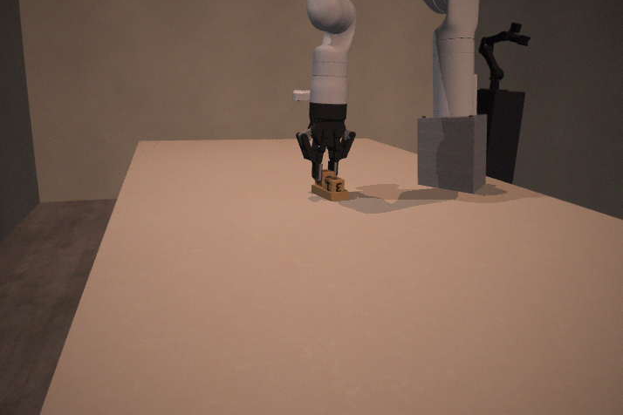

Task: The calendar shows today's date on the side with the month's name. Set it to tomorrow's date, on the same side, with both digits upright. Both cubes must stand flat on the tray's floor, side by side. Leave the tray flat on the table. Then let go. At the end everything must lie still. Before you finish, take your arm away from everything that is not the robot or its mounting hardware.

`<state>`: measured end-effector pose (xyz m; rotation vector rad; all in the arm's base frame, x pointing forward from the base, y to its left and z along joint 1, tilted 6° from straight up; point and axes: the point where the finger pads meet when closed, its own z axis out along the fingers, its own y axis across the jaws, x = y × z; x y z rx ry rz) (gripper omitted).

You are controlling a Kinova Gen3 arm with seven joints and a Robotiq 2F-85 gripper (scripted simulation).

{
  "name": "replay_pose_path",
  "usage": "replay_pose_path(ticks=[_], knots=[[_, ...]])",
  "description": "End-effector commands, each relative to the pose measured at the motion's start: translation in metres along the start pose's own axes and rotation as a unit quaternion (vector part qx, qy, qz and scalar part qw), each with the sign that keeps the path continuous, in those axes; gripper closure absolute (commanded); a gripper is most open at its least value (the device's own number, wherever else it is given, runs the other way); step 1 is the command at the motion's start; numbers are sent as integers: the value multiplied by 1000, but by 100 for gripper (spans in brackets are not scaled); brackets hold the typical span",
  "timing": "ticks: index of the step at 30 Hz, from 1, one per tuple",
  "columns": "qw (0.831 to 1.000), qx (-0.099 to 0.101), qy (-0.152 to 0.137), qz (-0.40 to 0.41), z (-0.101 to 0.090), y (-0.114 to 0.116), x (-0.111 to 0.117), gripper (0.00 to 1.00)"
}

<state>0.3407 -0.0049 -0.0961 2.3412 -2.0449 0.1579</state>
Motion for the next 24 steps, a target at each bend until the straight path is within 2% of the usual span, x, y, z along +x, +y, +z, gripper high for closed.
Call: replay_pose_path(ticks=[1,24], knots=[[1000,1,0,3,-1,-2,0,74],[1000,-1,0,4,0,1,0,74]])
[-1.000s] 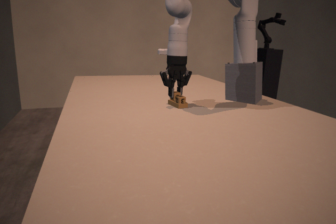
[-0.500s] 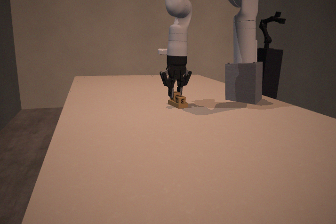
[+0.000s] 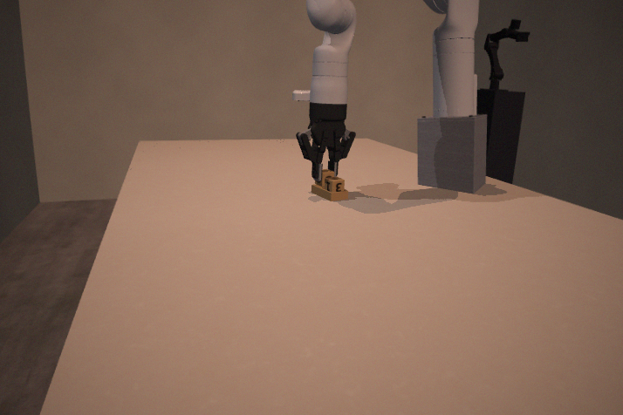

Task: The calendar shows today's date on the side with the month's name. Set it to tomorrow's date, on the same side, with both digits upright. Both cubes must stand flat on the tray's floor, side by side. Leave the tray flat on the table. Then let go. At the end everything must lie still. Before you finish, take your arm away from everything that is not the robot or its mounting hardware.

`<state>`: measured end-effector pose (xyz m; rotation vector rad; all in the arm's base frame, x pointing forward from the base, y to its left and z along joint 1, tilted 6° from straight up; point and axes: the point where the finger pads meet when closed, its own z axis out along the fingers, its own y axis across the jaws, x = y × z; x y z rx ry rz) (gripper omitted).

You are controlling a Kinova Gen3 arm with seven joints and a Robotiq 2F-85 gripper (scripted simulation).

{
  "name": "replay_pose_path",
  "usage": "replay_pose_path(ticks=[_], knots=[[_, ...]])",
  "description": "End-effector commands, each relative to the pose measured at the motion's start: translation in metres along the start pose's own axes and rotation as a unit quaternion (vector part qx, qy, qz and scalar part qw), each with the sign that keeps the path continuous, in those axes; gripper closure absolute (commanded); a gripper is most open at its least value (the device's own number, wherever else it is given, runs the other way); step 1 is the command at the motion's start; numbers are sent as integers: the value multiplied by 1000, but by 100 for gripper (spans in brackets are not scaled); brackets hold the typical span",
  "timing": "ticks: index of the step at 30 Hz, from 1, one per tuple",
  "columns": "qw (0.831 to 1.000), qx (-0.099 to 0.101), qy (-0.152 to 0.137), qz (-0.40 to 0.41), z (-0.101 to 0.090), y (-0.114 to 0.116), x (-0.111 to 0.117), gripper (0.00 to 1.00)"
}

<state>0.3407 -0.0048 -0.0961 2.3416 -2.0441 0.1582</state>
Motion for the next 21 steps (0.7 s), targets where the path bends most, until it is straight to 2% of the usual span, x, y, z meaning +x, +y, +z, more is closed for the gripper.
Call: replay_pose_path(ticks=[1,21], knots=[[1000,-1,0,4,0,2,0,74],[1000,-2,0,6,0,3,0,74]])
